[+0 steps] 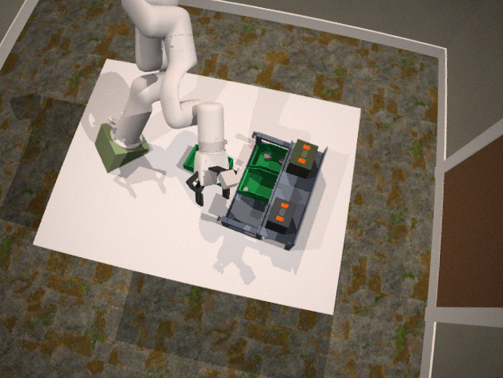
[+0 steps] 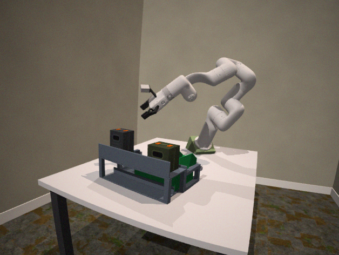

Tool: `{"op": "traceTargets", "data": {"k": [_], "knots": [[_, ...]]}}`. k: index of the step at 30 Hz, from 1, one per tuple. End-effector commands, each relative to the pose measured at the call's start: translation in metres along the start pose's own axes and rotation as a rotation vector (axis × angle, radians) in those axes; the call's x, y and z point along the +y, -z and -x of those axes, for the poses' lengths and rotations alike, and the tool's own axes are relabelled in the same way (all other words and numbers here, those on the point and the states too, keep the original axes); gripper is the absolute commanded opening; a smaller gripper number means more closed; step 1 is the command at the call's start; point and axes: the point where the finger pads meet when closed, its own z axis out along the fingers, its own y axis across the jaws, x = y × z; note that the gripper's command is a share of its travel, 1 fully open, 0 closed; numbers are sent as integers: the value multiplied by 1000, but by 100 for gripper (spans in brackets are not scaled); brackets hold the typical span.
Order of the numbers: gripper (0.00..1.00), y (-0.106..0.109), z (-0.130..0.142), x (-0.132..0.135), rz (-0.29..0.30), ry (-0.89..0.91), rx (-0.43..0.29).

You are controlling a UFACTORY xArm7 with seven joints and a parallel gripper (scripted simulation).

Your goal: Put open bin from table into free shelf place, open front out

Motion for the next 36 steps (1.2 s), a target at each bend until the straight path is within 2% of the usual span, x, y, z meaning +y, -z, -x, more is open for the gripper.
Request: {"op": "traceTargets", "data": {"k": [1, 5, 10, 36], "knots": [[100, 4, 1, 3, -2, 0, 6], [100, 4, 1, 3, -2, 0, 6], [100, 15, 29, 28, -2, 1, 5], [100, 12, 22, 22, -2, 1, 5]]}}
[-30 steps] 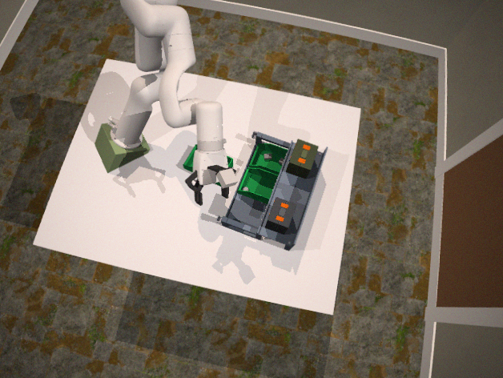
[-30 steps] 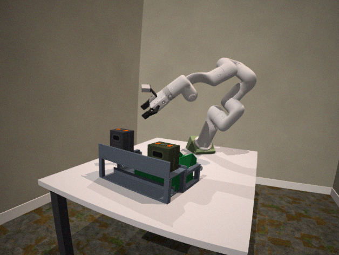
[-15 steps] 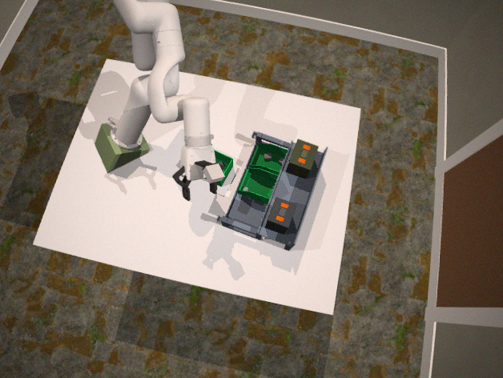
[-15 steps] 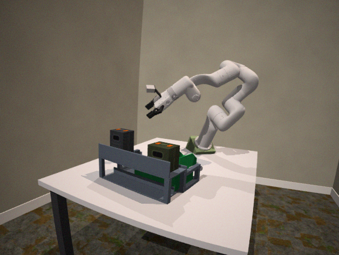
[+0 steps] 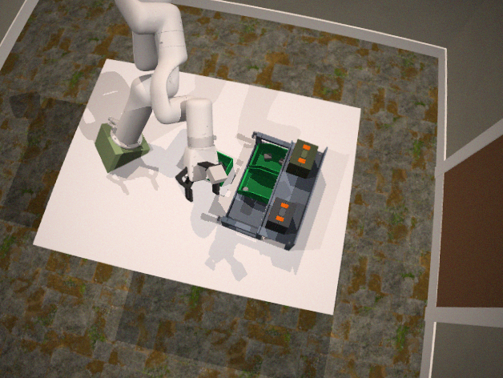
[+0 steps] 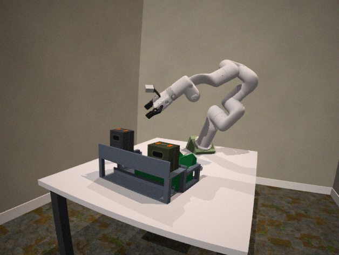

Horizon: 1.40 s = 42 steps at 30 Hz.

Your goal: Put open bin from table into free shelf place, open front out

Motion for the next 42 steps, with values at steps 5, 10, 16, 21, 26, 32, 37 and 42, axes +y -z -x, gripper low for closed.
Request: {"op": "traceTargets", "data": {"k": [5, 10, 16, 21, 26, 32, 37, 42], "knots": [[100, 0, -3, -1, 0, -2, 4], [100, -1, -6, -3, 0, -2, 4], [100, -1, -6, -3, 0, -2, 4], [100, 6, 1, -7, 5, -49, -17], [100, 31, 29, -21, 23, -239, -100], [100, 31, 29, -21, 23, -239, -100], [100, 31, 29, -21, 23, -239, -100], [100, 61, 62, -40, 44, -473, -201]]}}
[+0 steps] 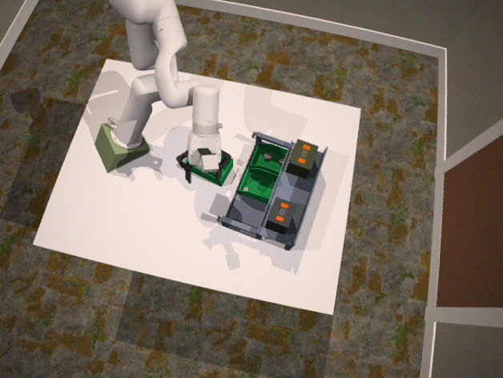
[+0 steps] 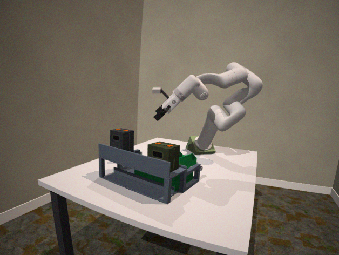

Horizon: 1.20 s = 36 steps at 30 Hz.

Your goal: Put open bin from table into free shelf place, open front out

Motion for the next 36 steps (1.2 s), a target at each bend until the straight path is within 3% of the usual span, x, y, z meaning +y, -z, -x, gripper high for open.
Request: {"op": "traceTargets", "data": {"k": [1, 12, 17, 29, 34, 36], "knots": [[100, 23, 29, -5, 18, -175, -72], [100, 23, 29, -5, 18, -175, -72], [100, 52, 74, -12, 40, -410, -174], [100, 52, 74, -12, 40, -410, -174], [100, 76, 111, -18, 63, -644, -277], [100, 76, 111, -18, 63, -644, -277]]}}
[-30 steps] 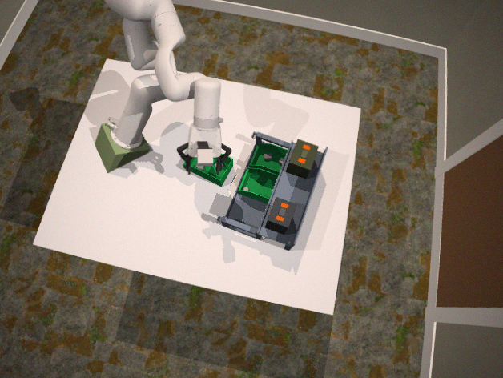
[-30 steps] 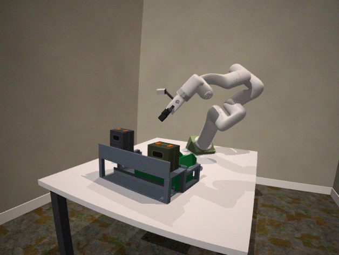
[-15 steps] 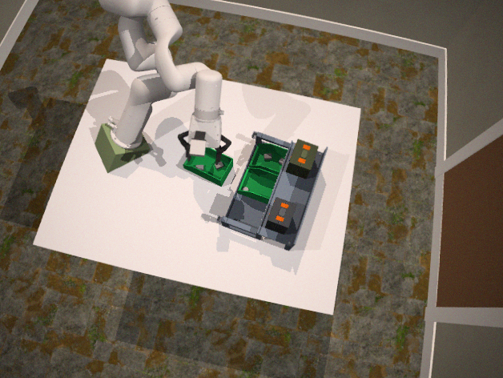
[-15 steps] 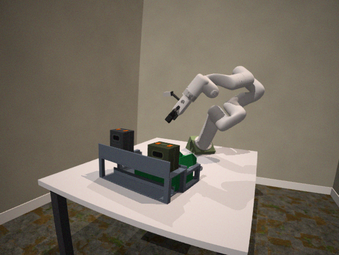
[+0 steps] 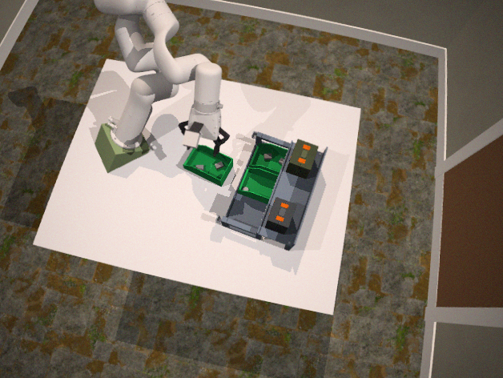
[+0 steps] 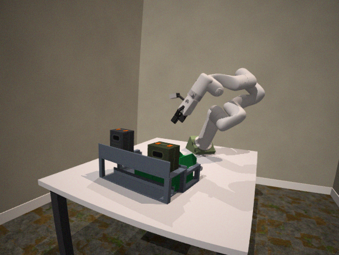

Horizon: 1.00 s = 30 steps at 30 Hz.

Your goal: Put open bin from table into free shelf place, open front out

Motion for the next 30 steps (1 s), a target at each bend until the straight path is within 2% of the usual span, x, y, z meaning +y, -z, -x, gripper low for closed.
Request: {"op": "traceTargets", "data": {"k": [1, 10, 15, 27, 30], "knots": [[100, 10, 18, 8, 9, -113, -41], [100, 10, 18, 8, 9, -113, -41], [100, 7, 10, 5, 32, -347, -144], [100, 7, 10, 5, 32, -347, -144], [100, 6, 7, 4, 45, -487, -205]]}}
